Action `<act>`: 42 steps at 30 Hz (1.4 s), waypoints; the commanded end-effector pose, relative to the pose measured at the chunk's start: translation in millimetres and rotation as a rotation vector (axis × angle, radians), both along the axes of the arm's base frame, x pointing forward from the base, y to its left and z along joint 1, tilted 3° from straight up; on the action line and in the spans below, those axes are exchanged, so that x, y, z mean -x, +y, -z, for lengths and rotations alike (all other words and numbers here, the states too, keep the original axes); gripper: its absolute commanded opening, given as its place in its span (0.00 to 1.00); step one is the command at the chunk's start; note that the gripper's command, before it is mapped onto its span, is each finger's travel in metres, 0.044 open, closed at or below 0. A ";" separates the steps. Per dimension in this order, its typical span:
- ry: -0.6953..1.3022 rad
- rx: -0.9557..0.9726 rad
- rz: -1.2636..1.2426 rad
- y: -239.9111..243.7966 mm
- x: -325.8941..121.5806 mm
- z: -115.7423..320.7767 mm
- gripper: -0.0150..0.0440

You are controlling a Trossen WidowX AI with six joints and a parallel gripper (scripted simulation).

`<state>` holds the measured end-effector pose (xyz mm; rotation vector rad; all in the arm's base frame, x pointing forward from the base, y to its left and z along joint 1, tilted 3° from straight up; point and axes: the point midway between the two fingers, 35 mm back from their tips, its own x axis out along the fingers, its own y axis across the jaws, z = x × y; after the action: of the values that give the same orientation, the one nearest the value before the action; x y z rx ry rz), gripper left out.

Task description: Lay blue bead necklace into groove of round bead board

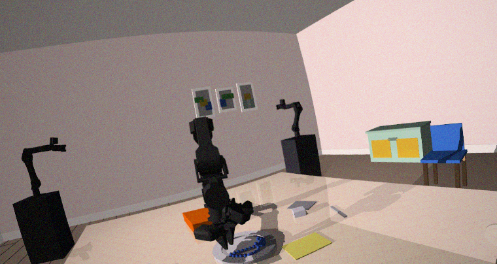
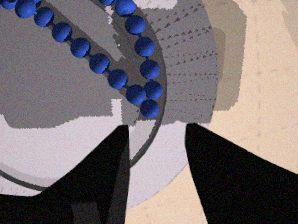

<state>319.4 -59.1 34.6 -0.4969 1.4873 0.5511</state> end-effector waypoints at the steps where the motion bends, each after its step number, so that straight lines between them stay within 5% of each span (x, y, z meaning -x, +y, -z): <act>1: -0.002 0.000 0.000 -0.1 -0.4 -0.7 0.46; 28: 0.010 -0.004 -0.008 1.6 1.5 29.3 0.46; 33: 0.004 -0.001 -0.003 1.2 0.9 26.5 0.25; 42: 0.004 -0.001 -0.003 1.2 0.9 26.5 0.25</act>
<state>318.5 -57.9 8.0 -0.4982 1.4904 0.5550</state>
